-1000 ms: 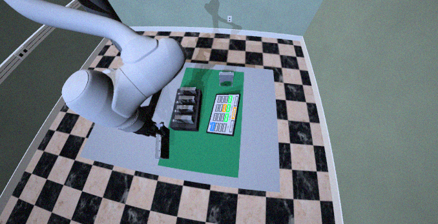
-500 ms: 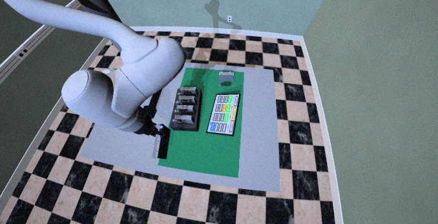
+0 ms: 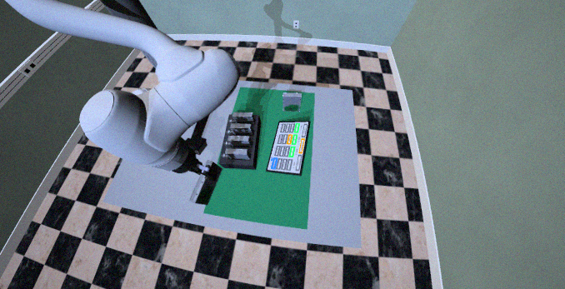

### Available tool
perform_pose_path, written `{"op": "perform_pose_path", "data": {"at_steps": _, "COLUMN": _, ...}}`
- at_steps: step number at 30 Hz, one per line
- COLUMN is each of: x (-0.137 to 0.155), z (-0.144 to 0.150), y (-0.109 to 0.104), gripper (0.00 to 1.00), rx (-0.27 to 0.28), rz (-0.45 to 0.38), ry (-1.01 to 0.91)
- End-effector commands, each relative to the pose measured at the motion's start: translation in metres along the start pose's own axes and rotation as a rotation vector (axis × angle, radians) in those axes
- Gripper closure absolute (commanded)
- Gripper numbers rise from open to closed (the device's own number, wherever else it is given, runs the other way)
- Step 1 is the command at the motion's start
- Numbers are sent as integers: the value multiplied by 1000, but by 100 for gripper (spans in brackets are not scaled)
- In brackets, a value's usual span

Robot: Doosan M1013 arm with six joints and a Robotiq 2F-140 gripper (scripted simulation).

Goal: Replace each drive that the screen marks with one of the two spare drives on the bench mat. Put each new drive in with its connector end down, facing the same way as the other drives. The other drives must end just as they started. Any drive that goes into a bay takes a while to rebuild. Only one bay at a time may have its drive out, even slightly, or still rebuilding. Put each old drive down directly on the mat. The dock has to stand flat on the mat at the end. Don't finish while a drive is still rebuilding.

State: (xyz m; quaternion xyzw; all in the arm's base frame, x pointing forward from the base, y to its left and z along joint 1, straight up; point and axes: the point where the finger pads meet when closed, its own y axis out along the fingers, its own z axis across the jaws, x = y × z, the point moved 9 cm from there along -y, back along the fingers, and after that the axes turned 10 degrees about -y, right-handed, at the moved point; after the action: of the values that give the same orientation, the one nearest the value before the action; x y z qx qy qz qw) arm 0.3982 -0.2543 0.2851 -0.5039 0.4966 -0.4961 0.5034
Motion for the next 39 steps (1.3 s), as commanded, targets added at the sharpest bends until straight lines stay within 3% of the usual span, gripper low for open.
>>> {"op": "perform_pose_path", "data": {"at_steps": 1, "x": 0, "z": 0, "y": 0, "gripper": 90, "rx": 1, "rz": 0, "ry": 6}}
{"op": "perform_pose_path", "data": {"at_steps": 12, "x": 0, "z": 0, "y": 0, "gripper": 90, "rx": 1, "rz": 0, "ry": 64}}
{"op": "perform_pose_path", "data": {"at_steps": 27, "x": 0, "z": 0, "y": 0, "gripper": 90, "rx": 1, "rz": 0, "ry": 391}}
{"op": "perform_pose_path", "data": {"at_steps": 39, "x": 1, "z": -1, "y": 0, "gripper": 90, "rx": 5, "rz": 17, "ry": 409}}
